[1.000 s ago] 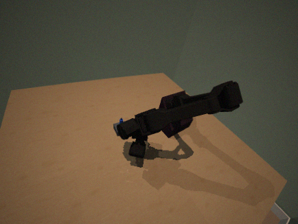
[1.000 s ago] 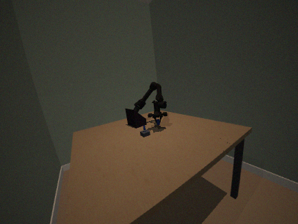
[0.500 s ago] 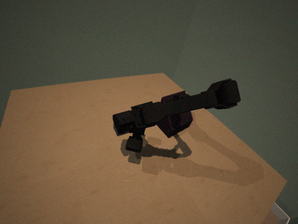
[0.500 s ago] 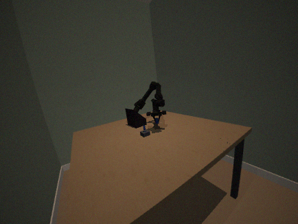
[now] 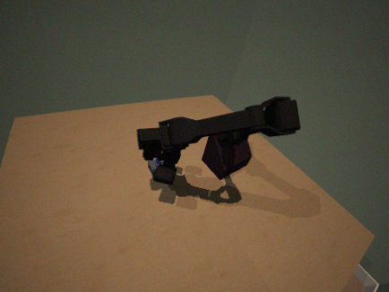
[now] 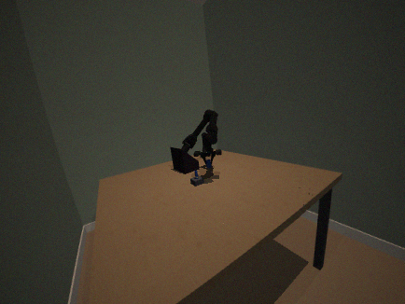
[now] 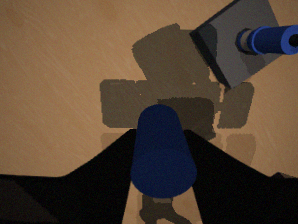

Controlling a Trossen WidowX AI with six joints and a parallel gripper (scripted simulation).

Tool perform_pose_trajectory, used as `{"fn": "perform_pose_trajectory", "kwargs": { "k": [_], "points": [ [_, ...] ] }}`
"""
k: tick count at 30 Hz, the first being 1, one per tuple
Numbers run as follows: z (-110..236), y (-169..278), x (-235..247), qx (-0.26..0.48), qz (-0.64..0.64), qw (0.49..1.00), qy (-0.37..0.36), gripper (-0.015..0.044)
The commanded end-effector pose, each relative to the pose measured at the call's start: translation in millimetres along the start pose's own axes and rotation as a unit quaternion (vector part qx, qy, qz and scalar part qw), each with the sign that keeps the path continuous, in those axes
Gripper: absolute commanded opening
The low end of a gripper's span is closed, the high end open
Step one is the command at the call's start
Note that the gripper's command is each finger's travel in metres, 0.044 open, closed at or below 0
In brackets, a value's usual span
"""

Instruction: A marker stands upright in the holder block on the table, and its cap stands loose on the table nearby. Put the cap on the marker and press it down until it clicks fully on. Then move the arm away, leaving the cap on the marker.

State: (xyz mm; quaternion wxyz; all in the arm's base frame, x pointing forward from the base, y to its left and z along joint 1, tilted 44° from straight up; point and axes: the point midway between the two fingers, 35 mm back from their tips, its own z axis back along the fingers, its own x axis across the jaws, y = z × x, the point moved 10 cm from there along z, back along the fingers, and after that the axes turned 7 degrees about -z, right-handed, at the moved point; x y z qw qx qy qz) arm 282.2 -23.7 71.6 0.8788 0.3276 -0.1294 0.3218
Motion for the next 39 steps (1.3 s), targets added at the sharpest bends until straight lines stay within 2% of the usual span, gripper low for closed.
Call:
{"fn": "perform_pose_trajectory", "kwargs": {
  "k": [1,28,39],
  "points": [
    [6.2,-13.2,-7.4,-0.004,0.0,1.0,0.001,0.0],
    [33.9,-75.0,-75.9,0.011,0.001,1.0,-0.007,0.0],
    [28.4,-77.1,-79.8,0.013,0.002,1.0,-0.008,0.0]
  ]
}}
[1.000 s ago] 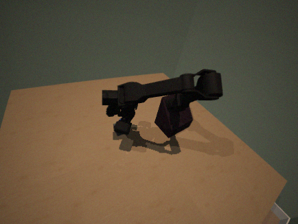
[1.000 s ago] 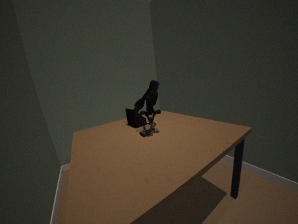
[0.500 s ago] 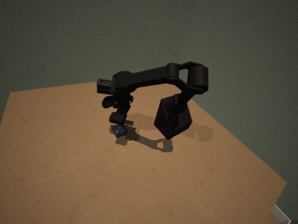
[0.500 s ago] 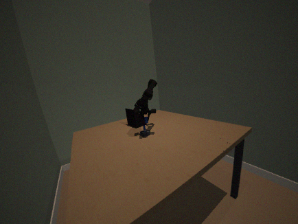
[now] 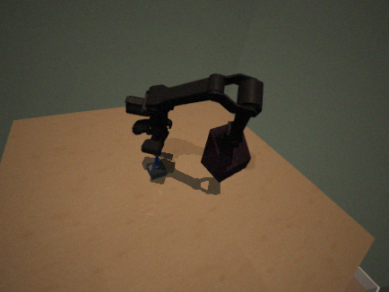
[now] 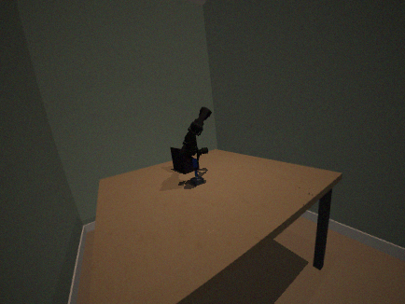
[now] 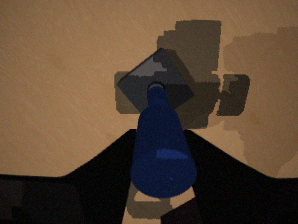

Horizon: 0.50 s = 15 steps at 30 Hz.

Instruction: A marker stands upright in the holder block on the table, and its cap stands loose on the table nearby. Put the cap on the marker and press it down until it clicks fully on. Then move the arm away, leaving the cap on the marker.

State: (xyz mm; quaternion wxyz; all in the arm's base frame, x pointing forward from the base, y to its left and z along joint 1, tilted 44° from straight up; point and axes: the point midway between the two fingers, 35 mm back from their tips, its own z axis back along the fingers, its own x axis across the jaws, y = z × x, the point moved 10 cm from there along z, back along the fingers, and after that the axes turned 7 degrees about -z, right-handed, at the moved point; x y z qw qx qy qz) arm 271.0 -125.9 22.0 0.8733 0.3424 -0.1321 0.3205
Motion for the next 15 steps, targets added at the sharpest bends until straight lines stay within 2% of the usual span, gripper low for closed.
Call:
{"fn": "perform_pose_trajectory", "kwargs": {
  "k": [1,15],
  "points": [
    [-2.6,-1.0,-0.4,-0.001,0.002,1.0,0.0,0.0],
    [-24.9,-2.1,0.1,-0.001,0.002,1.0,0.0,0.0]
  ]
}}
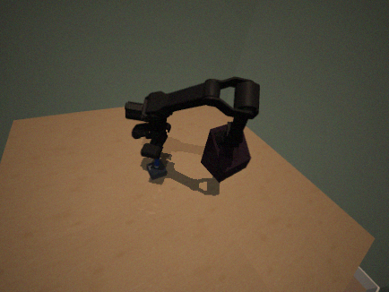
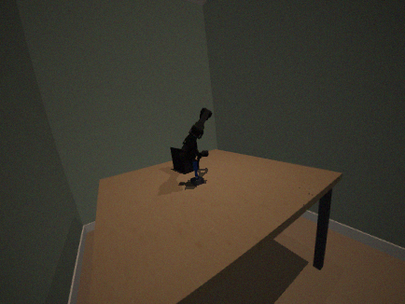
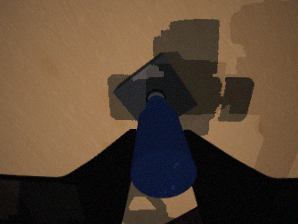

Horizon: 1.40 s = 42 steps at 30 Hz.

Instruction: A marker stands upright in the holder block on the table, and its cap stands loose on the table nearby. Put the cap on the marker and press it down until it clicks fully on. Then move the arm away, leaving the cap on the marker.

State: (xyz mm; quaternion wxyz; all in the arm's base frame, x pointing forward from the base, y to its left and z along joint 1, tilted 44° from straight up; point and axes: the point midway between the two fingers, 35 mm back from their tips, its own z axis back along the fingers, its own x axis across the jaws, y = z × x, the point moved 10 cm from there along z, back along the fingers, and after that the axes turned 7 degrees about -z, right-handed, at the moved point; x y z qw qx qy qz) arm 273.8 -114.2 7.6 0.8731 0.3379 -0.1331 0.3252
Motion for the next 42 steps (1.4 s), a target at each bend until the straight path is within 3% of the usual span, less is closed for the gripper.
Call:
{"fn": "perform_pose_trajectory", "kwargs": {
  "k": [1,30,42],
  "points": [
    [-8.0,0.5,-1.0,0.002,-0.003,1.0,-0.002,0.0],
    [-39.4,2.2,-1.3,0.004,-0.003,1.0,-0.003,0.0],
    [-38.7,2.1,-1.1,0.003,-0.001,1.0,-0.001,0.0315]
  ]
}}
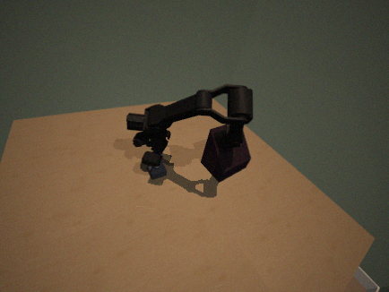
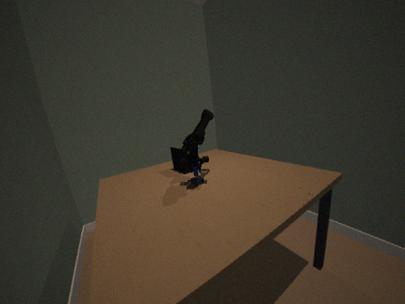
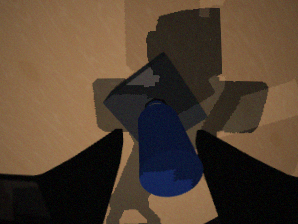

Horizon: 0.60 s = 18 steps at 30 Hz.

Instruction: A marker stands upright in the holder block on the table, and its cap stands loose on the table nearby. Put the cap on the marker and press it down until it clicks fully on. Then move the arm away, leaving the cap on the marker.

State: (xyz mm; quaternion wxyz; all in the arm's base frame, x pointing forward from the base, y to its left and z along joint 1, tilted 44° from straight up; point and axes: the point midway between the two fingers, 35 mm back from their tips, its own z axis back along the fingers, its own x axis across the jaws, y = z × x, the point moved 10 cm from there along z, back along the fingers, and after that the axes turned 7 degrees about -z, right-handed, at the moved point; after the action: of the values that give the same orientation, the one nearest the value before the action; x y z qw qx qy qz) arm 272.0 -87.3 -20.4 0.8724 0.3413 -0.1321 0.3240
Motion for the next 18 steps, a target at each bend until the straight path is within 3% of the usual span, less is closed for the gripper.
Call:
{"fn": "perform_pose_trajectory", "kwargs": {
  "k": [1,5,8,12,17,18],
  "points": [
    [0.1,-0.1,0.1,0.0,0.0,1.0,0.0,0.0341],
    [0.1,-0.1,0.1,0.0,0.0,1.0,0.0,0.044],
    [12.0,-1.5,0.5,-0.001,0.0,1.0,0.001,0.044],
    [72.4,-0.9,-0.2,-0.001,0.0,1.0,0.002,0.044],
    [75.6,-0.5,-0.4,-0.001,0.0,1.0,0.001,0.044],
    [75.4,-0.5,-0.5,-0.001,0.007,1.0,0.001,0.0414]
  ]
}}
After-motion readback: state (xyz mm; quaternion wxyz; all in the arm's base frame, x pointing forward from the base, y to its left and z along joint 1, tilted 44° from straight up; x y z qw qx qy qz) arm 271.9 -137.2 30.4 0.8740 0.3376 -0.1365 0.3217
